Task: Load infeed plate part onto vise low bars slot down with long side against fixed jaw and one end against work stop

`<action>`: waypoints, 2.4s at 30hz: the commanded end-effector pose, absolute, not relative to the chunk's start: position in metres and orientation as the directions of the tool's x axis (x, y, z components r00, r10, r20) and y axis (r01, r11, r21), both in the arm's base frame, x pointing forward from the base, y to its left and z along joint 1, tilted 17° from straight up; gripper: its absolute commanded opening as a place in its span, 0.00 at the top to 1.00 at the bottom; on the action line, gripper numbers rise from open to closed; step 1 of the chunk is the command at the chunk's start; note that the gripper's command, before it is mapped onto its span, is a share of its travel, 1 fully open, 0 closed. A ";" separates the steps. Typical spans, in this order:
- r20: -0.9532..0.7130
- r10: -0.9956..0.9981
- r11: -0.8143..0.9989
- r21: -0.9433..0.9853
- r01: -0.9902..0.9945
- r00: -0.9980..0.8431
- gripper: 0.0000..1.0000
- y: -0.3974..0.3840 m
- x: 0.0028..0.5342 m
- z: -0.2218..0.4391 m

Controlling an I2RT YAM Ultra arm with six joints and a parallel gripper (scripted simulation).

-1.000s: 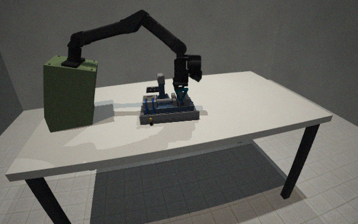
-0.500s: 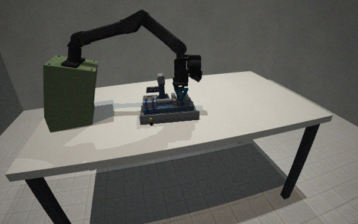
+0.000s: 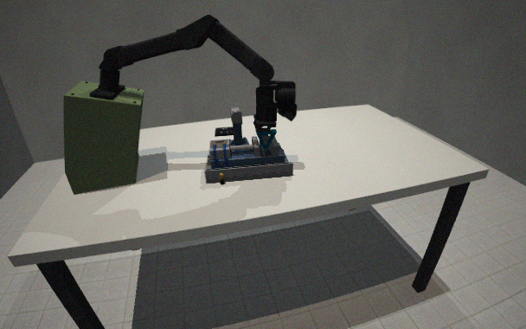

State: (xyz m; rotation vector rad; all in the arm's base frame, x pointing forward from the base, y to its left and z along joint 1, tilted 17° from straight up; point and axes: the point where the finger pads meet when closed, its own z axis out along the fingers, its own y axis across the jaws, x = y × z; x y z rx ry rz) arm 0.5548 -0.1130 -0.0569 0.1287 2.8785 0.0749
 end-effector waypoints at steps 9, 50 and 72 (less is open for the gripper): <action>-0.336 0.088 0.996 0.048 0.076 -0.938 1.00 -0.115 0.576 -0.026; -0.336 0.088 0.996 0.048 0.076 -0.938 0.26 -0.115 0.576 -0.026; -0.331 0.089 0.996 0.049 0.077 -0.939 0.26 -0.116 0.573 -0.020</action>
